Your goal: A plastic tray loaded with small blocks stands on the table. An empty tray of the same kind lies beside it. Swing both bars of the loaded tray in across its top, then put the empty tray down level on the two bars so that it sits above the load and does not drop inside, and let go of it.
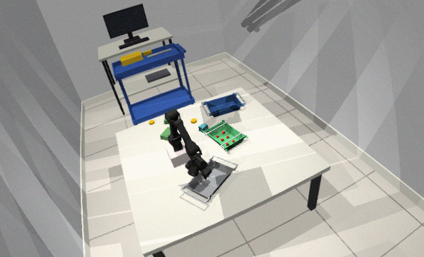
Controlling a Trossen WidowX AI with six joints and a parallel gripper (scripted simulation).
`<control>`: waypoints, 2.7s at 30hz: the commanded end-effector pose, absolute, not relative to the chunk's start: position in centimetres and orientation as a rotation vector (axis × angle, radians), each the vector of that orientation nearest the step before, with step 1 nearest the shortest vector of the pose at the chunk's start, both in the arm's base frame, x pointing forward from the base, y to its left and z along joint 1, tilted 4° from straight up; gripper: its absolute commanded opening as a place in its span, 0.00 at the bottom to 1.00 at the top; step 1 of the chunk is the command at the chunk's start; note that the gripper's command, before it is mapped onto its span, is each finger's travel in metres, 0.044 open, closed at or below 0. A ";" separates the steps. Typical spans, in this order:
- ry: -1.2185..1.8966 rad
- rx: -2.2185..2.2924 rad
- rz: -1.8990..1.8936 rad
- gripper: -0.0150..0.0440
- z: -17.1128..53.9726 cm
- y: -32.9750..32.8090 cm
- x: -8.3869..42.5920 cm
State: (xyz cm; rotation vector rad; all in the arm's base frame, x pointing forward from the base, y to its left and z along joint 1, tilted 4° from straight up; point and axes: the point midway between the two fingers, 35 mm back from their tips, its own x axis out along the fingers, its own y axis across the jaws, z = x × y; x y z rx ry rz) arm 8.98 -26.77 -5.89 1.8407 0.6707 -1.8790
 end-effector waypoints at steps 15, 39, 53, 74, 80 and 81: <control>0.675 1.840 -1.884 0.59 -6.1 -26.7 8.9; 0.675 1.840 -1.884 0.32 -6.1 -26.7 8.9; 0.674 1.840 -1.883 0.25 -1.0 -27.2 9.2; 0.672 1.839 -1.883 0.25 4.5 -28.9 9.9; 0.671 1.839 -1.882 0.25 6.7 -30.2 10.4; 0.671 1.839 -1.882 0.25 7.1 -30.4 10.5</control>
